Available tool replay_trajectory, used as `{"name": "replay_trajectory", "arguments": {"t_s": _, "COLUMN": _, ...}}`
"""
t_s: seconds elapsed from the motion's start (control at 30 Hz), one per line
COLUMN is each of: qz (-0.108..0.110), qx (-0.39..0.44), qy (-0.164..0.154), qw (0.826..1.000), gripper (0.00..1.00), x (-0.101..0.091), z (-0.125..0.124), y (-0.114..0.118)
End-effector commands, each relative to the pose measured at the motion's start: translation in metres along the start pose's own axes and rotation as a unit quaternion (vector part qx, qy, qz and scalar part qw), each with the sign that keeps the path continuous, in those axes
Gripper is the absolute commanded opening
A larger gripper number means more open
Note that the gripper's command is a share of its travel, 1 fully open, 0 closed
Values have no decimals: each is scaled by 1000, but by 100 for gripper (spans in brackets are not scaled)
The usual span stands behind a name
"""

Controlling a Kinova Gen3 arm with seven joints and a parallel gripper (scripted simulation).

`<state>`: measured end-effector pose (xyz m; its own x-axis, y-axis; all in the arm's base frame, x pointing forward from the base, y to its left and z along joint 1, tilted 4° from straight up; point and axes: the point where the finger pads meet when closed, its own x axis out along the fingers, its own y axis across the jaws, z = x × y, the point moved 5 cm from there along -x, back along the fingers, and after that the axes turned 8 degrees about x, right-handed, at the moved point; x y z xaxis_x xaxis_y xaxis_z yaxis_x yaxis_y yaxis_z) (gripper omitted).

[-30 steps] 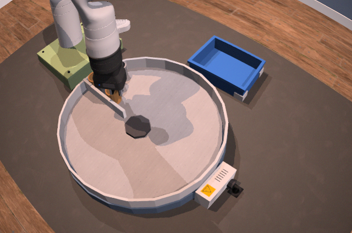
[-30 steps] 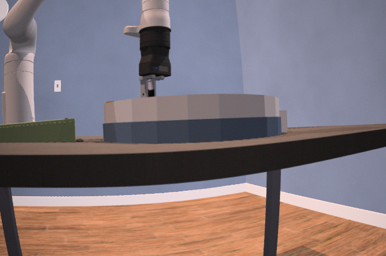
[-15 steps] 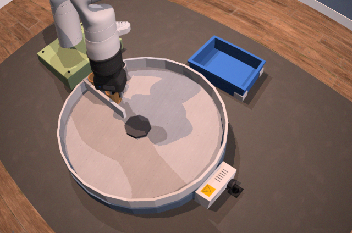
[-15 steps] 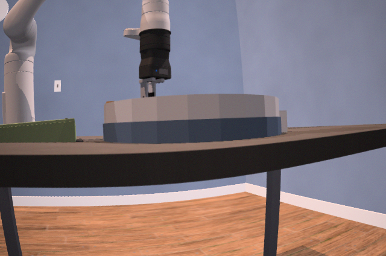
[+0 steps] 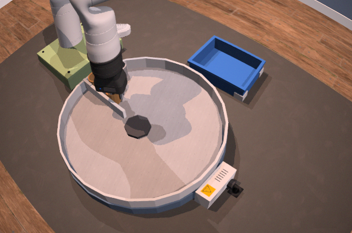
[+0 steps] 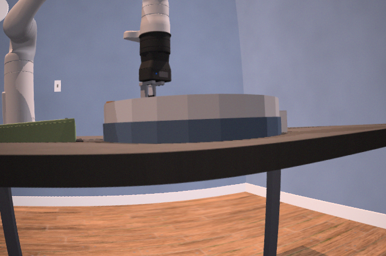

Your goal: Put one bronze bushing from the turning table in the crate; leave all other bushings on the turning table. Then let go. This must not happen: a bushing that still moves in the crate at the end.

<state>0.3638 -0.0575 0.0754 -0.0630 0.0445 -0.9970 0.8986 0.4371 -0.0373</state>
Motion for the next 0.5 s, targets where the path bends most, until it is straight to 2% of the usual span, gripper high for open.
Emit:
{"name": "replay_trajectory", "arguments": {"t_s": 0.0, "qz": 0, "qx": 0, "qy": 0, "qw": 1000, "gripper": 45, "x": 0, "z": 0, "y": 0}}
{"name": "replay_trajectory", "arguments": {"t_s": 0.1, "qz": 0, "qx": 0, "qy": 0, "qw": 1000, "gripper": 45, "x": 0, "z": 0, "y": 0}}
{"name": "replay_trajectory", "arguments": {"t_s": 0.13, "qz": 1, "qx": 0, "qy": 0, "qw": 1000, "gripper": 0, "x": 0, "z": 0, "y": 0}}
{"name": "replay_trajectory", "arguments": {"t_s": 0.47, "qz": 1, "qx": 0, "qy": 0, "qw": 1000, "gripper": 0, "x": 0, "z": 0, "y": 0}}
